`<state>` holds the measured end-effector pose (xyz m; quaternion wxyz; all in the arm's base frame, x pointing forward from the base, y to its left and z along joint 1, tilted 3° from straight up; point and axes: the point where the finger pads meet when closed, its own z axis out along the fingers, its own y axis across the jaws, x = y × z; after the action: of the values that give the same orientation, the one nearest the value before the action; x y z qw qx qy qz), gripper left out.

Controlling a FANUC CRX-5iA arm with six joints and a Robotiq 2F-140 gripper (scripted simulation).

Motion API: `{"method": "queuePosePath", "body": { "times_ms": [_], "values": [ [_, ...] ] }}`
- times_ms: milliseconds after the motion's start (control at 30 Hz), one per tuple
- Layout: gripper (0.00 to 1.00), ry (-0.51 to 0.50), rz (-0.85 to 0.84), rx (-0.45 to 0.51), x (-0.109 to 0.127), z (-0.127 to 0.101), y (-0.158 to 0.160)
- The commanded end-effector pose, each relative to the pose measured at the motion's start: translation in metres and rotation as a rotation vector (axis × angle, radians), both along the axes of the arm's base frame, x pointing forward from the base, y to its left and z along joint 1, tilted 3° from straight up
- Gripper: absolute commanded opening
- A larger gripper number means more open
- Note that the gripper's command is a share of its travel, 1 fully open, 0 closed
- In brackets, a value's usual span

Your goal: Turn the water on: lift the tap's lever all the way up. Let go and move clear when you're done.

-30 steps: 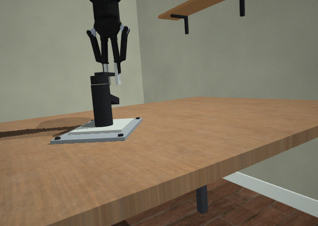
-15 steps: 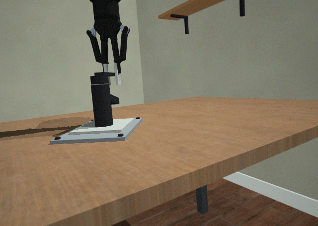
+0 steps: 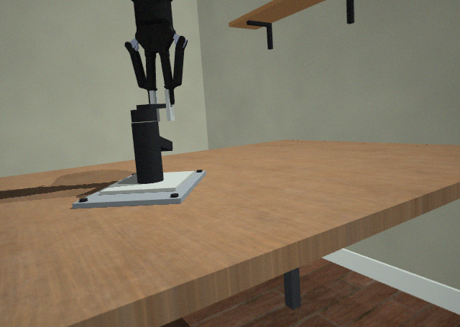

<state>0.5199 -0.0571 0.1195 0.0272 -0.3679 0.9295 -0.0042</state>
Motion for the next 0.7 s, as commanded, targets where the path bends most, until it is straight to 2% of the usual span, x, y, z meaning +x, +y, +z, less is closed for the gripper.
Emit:
{"method": "queuePosePath", "body": {
  "times_ms": [0,433,667],
  "values": [
    [0.0,0.0,0.0,0.0,0.0,0.002,0.0],
    [0.0,0.0,0.0,0.0,-0.008,0.028,-0.007],
    [0.0,0.0,0.0,0.0,-0.011,0.033,-0.009]
  ]
}}
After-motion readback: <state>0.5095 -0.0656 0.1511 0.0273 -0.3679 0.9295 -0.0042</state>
